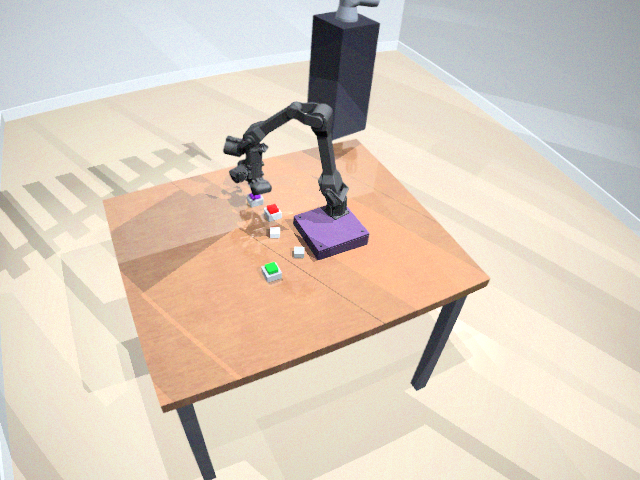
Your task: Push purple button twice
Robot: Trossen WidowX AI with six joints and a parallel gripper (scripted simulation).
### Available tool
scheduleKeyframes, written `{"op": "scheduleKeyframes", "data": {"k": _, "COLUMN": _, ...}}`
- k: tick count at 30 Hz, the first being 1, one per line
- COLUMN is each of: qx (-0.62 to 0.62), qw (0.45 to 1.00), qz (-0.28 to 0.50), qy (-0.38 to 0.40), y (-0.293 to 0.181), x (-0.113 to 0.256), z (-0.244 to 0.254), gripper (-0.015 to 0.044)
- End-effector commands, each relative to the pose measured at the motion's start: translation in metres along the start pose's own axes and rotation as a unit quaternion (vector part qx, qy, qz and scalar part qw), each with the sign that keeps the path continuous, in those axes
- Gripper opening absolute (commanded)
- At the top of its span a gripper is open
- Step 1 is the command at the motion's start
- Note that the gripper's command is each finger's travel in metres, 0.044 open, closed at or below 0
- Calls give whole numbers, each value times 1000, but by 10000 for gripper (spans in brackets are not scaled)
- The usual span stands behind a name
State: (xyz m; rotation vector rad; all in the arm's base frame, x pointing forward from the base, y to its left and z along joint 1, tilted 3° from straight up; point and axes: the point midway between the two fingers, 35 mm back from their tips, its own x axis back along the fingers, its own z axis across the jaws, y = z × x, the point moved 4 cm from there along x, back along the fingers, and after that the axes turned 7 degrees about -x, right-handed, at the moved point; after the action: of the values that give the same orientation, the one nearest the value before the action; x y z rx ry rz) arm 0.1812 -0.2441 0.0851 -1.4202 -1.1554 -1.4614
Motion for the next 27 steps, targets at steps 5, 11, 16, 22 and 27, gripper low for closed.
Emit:
{"op": "scheduleKeyframes", "data": {"k": 5, "qx": -2, "qw": 1000, "qz": 4, "qy": 2, "y": -2, "x": -2, "z": 1, "gripper": 20}}
{"op": "scheduleKeyframes", "data": {"k": 11, "qx": -2, "qw": 1000, "qz": 3, "qy": 1, "y": -1, "x": 21, "z": 1, "gripper": 20}}
{"op": "scheduleKeyframes", "data": {"k": 16, "qx": -2, "qw": 1000, "qz": 4, "qy": 1, "y": -2, "x": 31, "z": 1, "gripper": 20}}
{"op": "scheduleKeyframes", "data": {"k": 22, "qx": -2, "qw": 1000, "qz": 4, "qy": 1, "y": -2, "x": 27, "z": 1, "gripper": 20}}
{"op": "scheduleKeyframes", "data": {"k": 27, "qx": -2, "qw": 1000, "qz": 4, "qy": 1, "y": -1, "x": 18, "z": 1, "gripper": 20}}
